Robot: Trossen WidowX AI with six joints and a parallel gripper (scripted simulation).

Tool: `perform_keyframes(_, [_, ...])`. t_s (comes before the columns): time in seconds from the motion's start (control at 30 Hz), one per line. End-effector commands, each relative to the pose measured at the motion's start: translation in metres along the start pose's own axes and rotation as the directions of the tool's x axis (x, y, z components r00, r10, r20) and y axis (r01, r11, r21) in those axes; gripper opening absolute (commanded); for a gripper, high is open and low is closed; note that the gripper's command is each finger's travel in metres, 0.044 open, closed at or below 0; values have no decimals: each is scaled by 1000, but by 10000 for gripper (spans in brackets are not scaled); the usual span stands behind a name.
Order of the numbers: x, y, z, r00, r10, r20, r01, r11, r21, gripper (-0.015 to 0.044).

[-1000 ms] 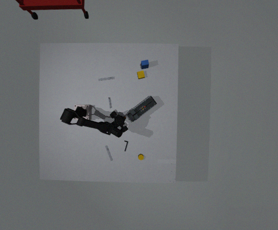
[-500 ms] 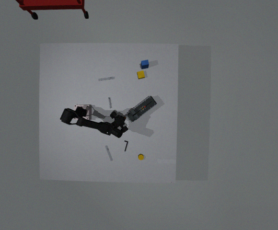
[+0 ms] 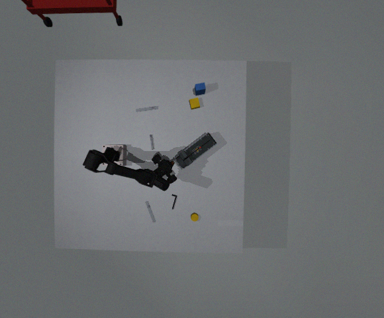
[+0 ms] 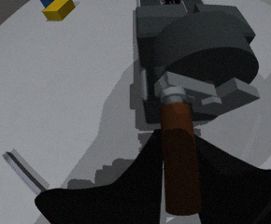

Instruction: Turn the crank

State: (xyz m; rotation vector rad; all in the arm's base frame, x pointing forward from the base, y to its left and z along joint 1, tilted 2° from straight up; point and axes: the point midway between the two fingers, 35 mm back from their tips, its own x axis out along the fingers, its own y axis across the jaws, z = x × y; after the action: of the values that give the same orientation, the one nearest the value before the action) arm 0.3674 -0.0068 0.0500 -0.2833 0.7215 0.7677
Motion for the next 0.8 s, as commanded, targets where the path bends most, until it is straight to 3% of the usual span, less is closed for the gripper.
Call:
perform_keyframes(0.0, [-6, -4, 6, 1000, -14, 17, 14, 1000, -11, 0])
perform_keyframes(0.77, [-8, -6, 7, 1000, -14, 17, 14, 1000, -11, 0])
